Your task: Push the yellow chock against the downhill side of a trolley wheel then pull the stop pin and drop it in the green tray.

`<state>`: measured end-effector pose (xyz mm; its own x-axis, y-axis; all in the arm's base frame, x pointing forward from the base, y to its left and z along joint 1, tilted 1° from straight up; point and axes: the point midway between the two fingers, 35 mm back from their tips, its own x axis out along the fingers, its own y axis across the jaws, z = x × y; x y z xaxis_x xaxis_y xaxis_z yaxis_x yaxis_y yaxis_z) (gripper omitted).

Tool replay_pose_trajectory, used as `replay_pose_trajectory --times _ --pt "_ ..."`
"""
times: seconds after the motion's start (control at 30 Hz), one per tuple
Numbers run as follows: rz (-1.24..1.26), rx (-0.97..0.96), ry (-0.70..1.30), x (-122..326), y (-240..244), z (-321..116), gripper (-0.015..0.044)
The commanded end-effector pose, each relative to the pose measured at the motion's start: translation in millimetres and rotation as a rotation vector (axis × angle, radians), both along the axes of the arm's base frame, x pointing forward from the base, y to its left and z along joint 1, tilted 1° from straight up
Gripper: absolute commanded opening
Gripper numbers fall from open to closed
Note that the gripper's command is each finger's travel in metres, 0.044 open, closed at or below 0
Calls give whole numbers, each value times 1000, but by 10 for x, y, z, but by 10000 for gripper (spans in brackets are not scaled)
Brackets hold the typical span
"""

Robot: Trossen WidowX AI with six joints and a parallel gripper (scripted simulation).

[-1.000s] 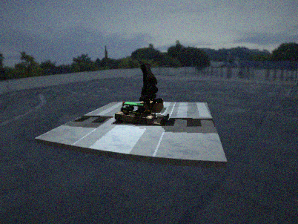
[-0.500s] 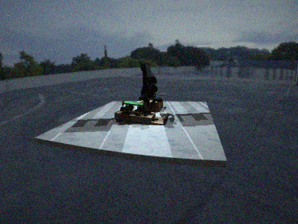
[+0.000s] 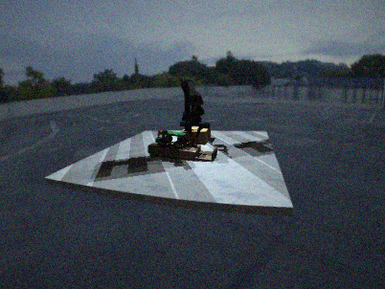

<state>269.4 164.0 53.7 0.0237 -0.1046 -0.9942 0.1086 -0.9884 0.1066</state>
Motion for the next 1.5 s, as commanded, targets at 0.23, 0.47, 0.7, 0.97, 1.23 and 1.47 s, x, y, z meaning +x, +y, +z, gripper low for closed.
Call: replay_pose_trajectory --times 0.23,0.47,0.7,0.97,1.23,1.47 --pt "-5 0 -8 9 43 357 190" --pt "-3 2 -2 0 38 301 269" --pt "-252 39 -60 128 -103 451 190" --pt "-717 1 -157 441 -737 589 190" --pt "-1178 -49 -258 588 -1463 726 190" --pt "-1537 -93 -349 585 -2047 841 190"
